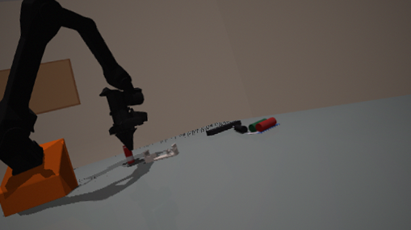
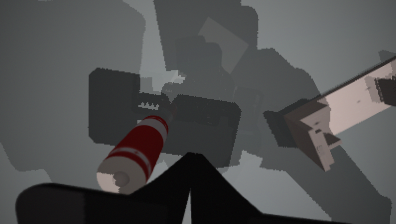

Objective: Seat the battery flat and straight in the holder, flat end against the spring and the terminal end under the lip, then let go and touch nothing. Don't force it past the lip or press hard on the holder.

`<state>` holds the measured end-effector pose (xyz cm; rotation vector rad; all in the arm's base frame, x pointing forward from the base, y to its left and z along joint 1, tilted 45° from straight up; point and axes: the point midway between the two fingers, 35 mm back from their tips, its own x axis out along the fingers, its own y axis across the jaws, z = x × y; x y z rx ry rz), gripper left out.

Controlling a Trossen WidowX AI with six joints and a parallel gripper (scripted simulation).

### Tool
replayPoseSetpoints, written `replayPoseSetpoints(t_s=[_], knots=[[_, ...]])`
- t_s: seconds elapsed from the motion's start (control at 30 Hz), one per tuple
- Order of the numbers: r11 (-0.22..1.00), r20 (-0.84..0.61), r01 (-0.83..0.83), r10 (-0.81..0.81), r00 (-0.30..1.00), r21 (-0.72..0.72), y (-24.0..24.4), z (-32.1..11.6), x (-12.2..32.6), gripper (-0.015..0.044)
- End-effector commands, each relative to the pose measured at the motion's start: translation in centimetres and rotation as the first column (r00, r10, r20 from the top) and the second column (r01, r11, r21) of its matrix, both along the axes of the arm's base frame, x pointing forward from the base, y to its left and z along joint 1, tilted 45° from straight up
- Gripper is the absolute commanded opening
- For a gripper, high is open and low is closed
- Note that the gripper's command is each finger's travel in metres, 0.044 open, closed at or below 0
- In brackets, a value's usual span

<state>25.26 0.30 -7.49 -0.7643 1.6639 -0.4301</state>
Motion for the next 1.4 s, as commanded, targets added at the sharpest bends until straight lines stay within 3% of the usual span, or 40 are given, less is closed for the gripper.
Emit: replayPoseSetpoints(t_s=[0.0, 1.03, 1.23, 1.37], knots=[[1.0, -0.002, 0.005, -0.005, 1.0, 0.001, 0.5, -0.6, -0.3, 0.0], [1.0, -0.002, 0.006, -0.006, 1.0, 0.002, 4.1, -3.9, -1.7, 0.0], [1.0, -0.01, -0.001, 0.001, 1.0, -0.002, 4.0, -3.6, -1.8, 0.0], [1.0, -0.007, -0.006, 0.006, 1.0, 0.009, 6.6, -1.4, -1.2, 0.0]])
